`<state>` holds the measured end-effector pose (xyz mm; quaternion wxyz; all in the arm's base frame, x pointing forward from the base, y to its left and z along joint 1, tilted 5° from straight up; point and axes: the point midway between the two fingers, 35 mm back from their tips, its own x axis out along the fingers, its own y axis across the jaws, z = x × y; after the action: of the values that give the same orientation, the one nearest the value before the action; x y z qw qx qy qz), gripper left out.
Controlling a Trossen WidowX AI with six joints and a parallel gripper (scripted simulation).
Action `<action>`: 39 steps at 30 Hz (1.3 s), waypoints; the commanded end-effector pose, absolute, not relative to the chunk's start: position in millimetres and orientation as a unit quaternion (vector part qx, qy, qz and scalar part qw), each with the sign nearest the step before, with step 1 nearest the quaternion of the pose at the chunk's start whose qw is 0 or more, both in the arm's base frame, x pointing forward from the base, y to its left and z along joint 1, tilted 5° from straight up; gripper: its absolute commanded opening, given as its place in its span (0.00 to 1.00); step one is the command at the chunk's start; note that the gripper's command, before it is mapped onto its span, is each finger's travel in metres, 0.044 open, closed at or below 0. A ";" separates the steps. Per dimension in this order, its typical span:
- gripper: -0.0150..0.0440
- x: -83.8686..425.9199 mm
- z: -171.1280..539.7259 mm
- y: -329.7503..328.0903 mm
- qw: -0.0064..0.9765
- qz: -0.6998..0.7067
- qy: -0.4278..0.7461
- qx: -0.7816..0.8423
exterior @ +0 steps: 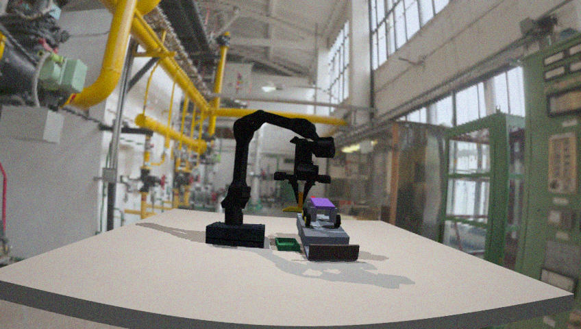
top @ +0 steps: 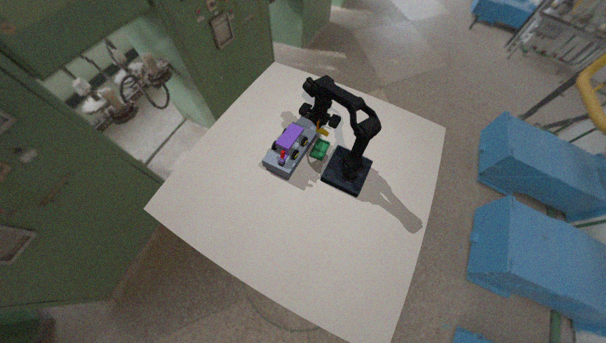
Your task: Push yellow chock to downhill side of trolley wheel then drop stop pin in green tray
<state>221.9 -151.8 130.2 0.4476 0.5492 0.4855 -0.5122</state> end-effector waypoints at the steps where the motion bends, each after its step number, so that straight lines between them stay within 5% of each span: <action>1: 0.25 223.9 129.0 -168.3 0.451 -0.512 0.484 0.548; 9: 0.25 226.0 126.9 -189.1 0.437 -0.523 0.473 0.558; 39: 0.25 225.8 126.4 -192.5 0.064 -0.684 0.170 0.707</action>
<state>225.2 -192.2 125.8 0.0959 0.7015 0.1965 -0.6783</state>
